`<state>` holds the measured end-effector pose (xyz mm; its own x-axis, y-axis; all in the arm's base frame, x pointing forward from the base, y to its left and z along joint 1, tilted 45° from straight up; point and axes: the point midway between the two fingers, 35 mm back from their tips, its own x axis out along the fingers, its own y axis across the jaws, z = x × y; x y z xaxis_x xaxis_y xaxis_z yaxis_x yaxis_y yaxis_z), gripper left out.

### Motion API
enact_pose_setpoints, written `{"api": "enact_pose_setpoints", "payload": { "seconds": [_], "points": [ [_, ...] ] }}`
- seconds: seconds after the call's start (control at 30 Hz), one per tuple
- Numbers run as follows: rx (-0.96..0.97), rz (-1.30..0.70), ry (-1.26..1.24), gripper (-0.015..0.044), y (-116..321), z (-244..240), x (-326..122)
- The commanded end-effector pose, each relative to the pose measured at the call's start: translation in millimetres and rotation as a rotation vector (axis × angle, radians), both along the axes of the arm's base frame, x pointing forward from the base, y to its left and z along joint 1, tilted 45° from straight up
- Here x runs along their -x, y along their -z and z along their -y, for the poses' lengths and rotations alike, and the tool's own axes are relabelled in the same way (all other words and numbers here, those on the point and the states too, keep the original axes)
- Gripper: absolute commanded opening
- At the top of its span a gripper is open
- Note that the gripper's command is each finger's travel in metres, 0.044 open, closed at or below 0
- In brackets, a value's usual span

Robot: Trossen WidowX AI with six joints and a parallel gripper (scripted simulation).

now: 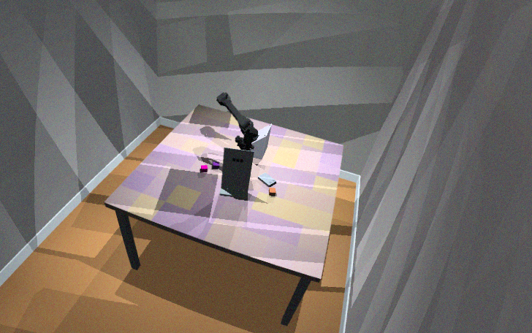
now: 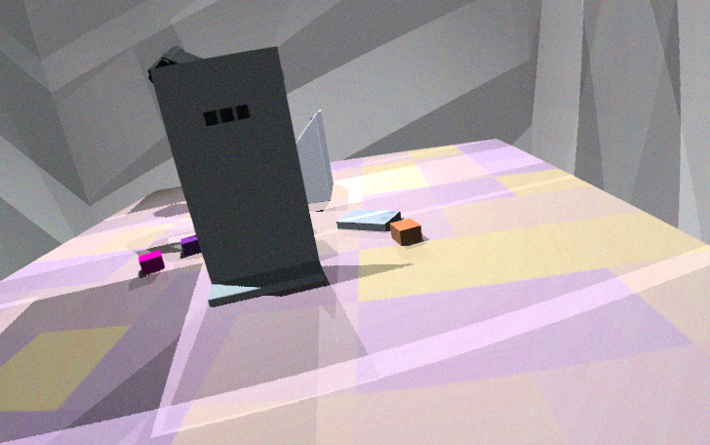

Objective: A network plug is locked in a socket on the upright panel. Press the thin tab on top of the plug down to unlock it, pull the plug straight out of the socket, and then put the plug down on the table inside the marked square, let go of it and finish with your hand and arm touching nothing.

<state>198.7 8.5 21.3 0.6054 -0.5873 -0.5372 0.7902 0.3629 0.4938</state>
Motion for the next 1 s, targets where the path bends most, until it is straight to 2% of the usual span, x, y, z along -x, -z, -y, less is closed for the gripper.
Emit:
{"api": "enact_pose_setpoints", "payload": {
  "seconds": [0.0,0.63,0.97],
  "points": [
    [-0.002,0.014,-0.001,0.0156,-5.3,-2.9,-0.8],
    [0.010,0.011,-0.005,0.0156,-16.4,-6.2,5.1],
    [0.001,0.006,-0.008,0.0156,-32.4,-25.9,3.1]
  ]
}}
